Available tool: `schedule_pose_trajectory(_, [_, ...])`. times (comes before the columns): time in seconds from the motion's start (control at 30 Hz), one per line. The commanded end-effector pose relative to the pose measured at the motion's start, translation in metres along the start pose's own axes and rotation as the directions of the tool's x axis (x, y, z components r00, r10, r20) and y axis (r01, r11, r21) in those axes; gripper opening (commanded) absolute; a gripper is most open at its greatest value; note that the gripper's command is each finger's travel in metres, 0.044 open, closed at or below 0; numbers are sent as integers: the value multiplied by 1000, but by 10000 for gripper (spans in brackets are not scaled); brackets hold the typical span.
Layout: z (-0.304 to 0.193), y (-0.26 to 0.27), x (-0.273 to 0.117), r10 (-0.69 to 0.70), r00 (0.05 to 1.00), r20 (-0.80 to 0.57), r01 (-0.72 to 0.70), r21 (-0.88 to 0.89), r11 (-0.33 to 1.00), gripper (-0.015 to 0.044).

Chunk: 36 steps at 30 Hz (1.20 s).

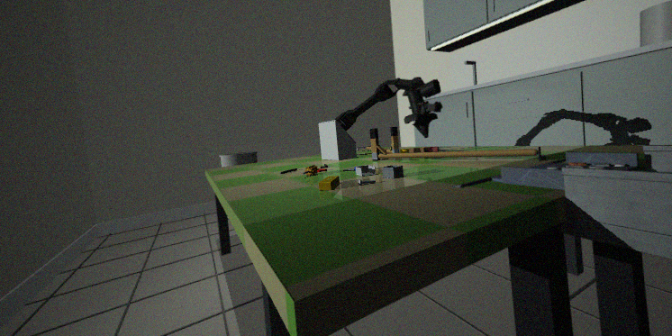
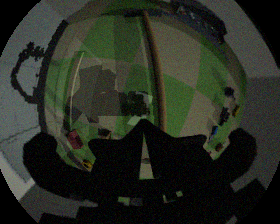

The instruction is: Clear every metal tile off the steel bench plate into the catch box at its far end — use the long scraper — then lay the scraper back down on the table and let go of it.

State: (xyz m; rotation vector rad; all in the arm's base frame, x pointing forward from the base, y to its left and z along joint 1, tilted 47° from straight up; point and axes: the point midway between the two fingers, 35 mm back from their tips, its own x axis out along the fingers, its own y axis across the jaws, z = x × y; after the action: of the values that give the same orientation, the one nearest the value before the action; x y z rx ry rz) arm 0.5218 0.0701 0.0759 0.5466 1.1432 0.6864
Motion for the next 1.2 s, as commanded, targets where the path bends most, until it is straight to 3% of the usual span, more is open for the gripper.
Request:
schedule_pose_trajectory(0.0, [-4, 1, 11, -3, 1000, -5, 3, 3, 1000, 0])
schedule_pose_trajectory(0.87, [-26, 6, 72, 7, 1000, 0, -7, 6, 1000, 0])
schedule_pose_trajectory(1.17, [-24, 0, 72, 6, 1000, -1, -6, 6, 1000, 0])
